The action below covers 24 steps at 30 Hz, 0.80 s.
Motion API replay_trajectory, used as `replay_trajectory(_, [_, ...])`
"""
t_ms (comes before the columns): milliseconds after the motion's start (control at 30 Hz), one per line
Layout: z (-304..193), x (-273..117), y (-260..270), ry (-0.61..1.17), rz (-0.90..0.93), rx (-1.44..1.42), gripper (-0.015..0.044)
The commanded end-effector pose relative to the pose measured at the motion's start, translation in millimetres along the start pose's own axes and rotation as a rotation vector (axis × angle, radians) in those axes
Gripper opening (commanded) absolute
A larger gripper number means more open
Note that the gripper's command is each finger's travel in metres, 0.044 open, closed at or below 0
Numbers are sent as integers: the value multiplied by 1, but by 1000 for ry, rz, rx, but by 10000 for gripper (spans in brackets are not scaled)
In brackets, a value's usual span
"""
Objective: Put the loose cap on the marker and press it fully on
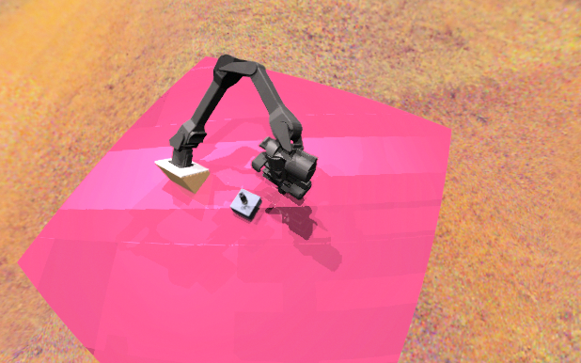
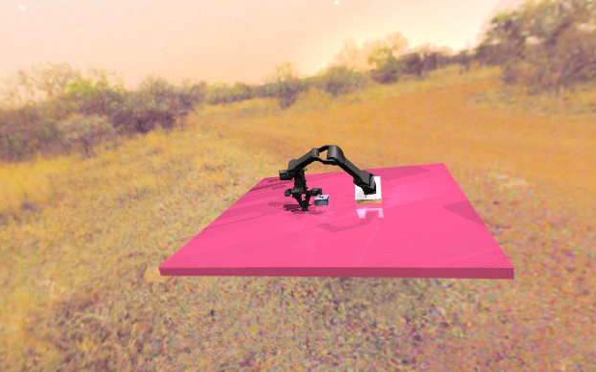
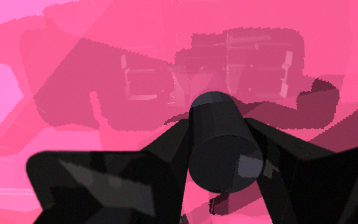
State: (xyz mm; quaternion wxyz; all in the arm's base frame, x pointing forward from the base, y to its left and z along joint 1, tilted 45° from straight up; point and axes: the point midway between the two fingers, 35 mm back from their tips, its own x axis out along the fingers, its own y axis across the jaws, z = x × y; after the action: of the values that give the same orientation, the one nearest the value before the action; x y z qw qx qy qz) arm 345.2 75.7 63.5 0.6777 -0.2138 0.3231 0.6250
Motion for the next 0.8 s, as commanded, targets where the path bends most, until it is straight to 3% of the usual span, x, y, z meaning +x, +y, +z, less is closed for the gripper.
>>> replay_trajectory(0, [0,-10,-2,0,-5,-3,0])
replay_trajectory(767, [-14,-62,1,6,-12,-5,0])
